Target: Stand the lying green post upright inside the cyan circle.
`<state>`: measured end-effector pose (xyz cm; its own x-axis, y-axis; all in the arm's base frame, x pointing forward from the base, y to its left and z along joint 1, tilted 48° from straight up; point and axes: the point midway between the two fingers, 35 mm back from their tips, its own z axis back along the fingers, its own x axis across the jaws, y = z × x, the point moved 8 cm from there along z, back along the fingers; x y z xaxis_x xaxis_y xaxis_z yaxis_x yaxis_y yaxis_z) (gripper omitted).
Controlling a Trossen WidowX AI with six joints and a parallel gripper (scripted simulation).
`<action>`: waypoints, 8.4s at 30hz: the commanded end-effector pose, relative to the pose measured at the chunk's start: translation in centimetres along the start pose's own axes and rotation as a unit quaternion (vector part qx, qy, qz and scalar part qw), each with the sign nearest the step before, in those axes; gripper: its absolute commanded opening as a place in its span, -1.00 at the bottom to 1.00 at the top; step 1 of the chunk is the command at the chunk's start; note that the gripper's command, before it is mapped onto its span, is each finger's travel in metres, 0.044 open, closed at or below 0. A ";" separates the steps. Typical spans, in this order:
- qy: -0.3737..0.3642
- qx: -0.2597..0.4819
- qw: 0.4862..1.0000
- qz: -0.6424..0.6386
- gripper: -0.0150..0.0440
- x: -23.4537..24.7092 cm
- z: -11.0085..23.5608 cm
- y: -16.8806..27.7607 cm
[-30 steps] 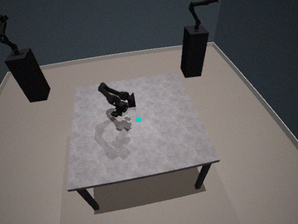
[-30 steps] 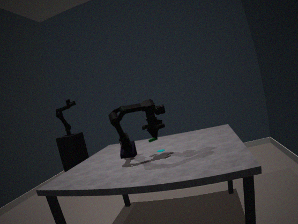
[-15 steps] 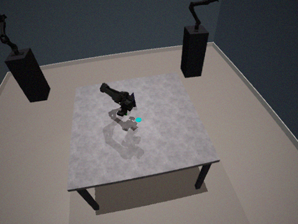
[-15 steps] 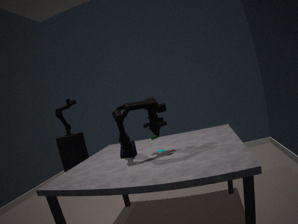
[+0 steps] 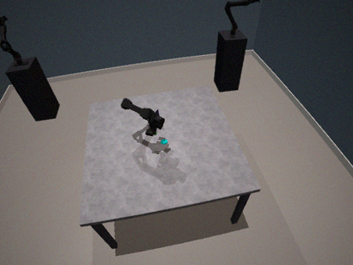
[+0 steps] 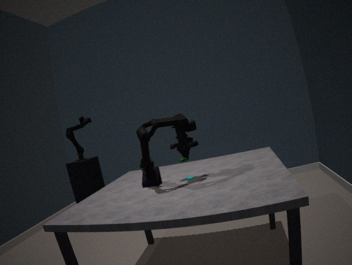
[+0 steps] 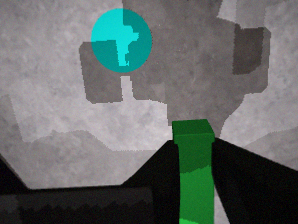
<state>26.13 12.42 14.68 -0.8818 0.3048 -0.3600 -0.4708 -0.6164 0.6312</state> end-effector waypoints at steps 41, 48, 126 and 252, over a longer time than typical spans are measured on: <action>-0.060 -0.031 0.996 0.061 -0.42 4.4 -1.1 -4.0; -0.080 -0.048 0.994 0.060 -0.42 4.3 -1.5 -3.6; -0.214 -0.291 0.931 0.051 -0.42 3.2 -5.1 0.4; -0.041 -0.662 0.747 0.049 -0.42 3.4 -8.1 6.4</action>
<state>20.40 3.69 11.74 -0.9382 0.2228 -0.2647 -0.0216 -0.8014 -0.5978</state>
